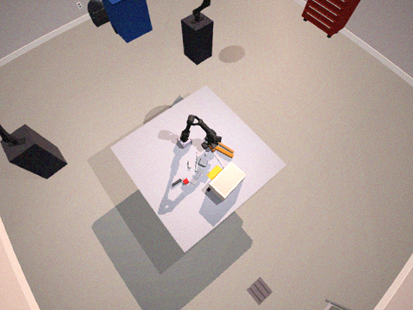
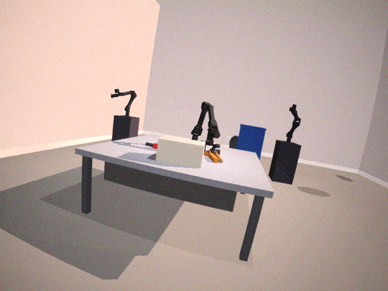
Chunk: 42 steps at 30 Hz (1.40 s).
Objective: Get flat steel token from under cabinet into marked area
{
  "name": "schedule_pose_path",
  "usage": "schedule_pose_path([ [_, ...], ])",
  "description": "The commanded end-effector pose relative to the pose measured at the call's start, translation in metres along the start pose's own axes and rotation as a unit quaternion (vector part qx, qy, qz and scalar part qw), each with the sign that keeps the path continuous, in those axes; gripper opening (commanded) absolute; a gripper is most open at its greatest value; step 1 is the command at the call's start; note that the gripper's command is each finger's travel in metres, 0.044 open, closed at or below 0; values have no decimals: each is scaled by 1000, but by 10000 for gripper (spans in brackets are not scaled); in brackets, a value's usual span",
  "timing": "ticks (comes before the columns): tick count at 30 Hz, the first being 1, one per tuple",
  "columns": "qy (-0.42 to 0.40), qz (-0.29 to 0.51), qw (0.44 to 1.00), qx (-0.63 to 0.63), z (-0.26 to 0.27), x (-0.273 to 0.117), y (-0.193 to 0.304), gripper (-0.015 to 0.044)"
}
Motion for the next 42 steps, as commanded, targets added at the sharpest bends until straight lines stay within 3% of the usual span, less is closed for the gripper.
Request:
schedule_pose_path([
  [1, 0, -1, 1000, 0, 0, 1, 0, 270],
  [6, 0, -1, 1000, 0, -1, 4, 4, 270],
  [10, -1, -1, 1000, -2, 1, 1, 1, 165],
  [19, -1, -1, 1000, -2, 1, 1, 1, 105],
  [23, -1, -1, 1000, -2, 1, 1, 1, 0],
  [42, 0, -2, 1000, -2, 0, 1, -21, 0],
])
Point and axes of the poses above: the point midway between the two fingers, 35 mm back from their tips, its own x axis out along the fingers, its own z axis across the jaws, y = z × x, the point moved 2 cm from there along -x, back along the fingers, and after that the axes turned 2 degrees about -x, right-handed, at the moved point
